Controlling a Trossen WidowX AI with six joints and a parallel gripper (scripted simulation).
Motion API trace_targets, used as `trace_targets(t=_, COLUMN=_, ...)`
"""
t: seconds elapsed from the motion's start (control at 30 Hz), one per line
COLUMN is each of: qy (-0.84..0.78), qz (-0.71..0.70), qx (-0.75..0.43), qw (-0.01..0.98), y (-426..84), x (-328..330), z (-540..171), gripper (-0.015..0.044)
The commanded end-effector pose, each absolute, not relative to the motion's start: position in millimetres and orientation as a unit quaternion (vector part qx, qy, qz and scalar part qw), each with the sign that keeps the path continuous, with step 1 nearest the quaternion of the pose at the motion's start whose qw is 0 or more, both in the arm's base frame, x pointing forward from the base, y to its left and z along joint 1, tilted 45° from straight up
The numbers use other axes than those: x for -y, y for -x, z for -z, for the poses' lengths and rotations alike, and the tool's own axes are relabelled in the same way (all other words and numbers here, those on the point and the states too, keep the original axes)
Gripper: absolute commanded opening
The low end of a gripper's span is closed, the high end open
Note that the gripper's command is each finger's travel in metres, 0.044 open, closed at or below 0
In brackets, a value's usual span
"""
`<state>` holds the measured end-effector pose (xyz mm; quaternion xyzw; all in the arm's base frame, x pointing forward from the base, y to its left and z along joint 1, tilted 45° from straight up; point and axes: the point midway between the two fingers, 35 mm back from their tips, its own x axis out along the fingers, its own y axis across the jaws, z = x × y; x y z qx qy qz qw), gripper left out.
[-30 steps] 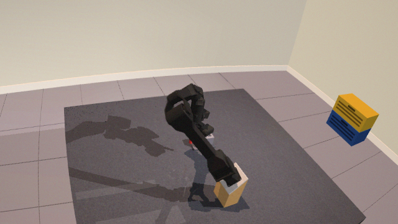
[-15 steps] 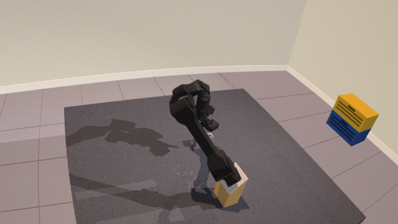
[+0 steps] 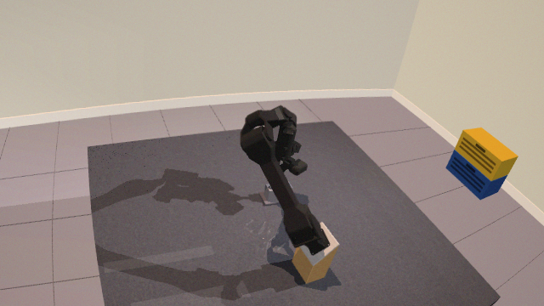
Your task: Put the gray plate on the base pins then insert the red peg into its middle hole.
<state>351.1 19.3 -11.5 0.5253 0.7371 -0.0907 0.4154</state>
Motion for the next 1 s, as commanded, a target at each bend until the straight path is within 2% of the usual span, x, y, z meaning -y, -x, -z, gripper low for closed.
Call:
trace_targets(t=0.0, qy=-0.524, qz=0.089, qx=-0.736, qw=0.419, y=-358.5, x=-11.5, z=19.8, gripper=0.0)
trace_targets(t=0.97, qy=-0.523, qz=0.089, qx=-0.737, qw=0.419, y=-363.2, x=-5.9, z=28.1, gripper=0.0)
